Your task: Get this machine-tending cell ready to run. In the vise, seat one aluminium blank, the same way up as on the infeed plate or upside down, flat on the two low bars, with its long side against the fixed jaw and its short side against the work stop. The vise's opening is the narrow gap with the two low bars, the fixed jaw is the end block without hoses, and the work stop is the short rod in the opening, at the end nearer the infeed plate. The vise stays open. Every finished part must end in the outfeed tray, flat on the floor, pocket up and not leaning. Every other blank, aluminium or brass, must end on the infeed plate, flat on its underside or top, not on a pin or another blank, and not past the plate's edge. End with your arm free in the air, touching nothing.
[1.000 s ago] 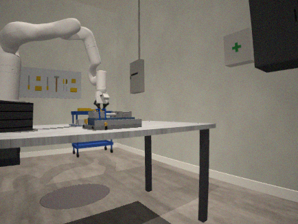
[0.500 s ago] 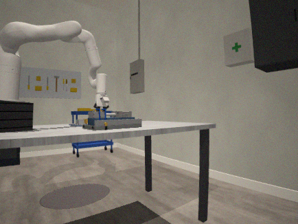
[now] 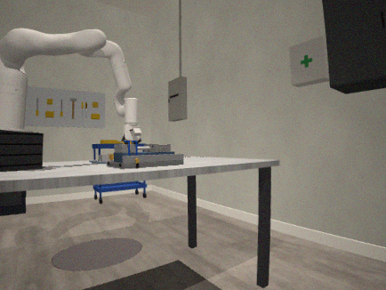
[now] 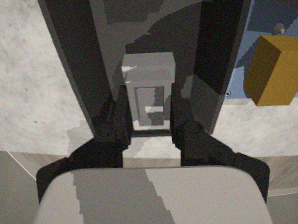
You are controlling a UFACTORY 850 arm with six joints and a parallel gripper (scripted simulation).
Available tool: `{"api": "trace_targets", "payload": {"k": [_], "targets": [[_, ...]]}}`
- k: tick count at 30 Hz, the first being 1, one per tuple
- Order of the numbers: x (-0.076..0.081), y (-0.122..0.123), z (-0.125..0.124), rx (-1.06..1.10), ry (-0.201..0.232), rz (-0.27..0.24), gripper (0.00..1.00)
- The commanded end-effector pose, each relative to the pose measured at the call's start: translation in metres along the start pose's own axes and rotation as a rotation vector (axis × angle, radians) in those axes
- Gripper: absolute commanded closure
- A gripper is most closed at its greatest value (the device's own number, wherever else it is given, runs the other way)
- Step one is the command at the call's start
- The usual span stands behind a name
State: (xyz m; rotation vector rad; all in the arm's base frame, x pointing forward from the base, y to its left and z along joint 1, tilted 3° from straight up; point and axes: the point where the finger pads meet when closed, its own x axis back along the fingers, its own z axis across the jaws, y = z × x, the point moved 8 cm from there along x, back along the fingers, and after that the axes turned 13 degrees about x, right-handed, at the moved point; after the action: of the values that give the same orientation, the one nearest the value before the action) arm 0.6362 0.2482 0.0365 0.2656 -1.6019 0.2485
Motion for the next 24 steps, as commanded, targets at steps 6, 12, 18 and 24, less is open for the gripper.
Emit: {"api": "trace_targets", "payload": {"k": [6, 12, 18, 24], "targets": [[-0.0028, 0.0001, -0.0011, 0.000, -0.002, 0.000, 1.00], [-0.0038, 0.0001, -0.0011, 0.000, -0.002, 0.000, 1.00], [-0.0039, 0.0001, -0.0011, 0.000, -0.002, 0.000, 1.00], [-0.0039, 0.0001, -0.0011, 0.000, -0.002, 0.000, 1.00]]}}
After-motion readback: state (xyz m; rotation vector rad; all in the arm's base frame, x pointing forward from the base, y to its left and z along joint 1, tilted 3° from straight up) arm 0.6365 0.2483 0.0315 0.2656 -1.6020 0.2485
